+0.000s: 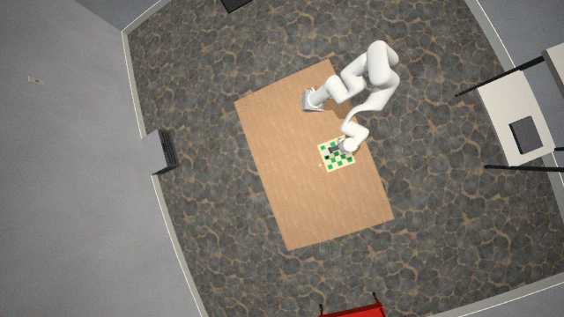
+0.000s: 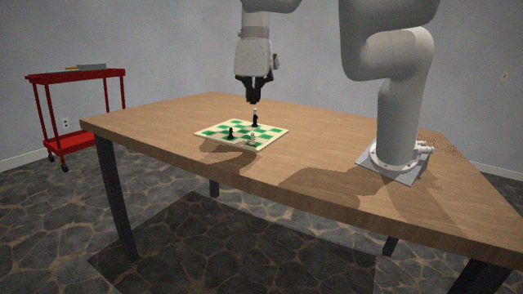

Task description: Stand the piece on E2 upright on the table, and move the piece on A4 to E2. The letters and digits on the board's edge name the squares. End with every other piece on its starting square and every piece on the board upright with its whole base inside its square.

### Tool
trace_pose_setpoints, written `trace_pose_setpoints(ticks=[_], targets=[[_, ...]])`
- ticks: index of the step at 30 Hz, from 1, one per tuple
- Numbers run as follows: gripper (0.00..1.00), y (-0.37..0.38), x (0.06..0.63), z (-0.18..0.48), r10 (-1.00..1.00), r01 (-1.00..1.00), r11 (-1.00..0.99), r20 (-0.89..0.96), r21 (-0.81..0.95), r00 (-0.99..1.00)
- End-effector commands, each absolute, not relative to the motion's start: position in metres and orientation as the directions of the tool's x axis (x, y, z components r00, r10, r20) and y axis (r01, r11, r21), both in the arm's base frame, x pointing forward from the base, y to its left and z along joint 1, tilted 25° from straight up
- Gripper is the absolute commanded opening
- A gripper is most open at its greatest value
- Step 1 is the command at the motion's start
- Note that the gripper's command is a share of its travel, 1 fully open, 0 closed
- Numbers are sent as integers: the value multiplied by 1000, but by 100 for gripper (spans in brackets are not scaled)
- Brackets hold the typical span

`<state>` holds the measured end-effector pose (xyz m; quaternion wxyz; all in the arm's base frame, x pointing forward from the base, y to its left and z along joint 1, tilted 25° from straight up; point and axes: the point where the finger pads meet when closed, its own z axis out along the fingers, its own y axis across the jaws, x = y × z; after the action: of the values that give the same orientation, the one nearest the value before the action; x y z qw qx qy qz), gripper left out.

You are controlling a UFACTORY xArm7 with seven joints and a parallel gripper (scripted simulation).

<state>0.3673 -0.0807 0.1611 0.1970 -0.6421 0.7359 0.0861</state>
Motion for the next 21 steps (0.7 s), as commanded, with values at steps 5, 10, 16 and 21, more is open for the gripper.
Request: trace_pose_setpoints(ticks=[5,10,16,21], targets=[[0,-63,332,164,-916,-969,182,-388,-165,-106],[0,-63,332,164,-916,-969,182,-388,-165,-106],[0,-62,333,163,-916,-969,182,-388,-165,-106],[0,-59,335,155,-916,-969,182,-388,-165,-106]])
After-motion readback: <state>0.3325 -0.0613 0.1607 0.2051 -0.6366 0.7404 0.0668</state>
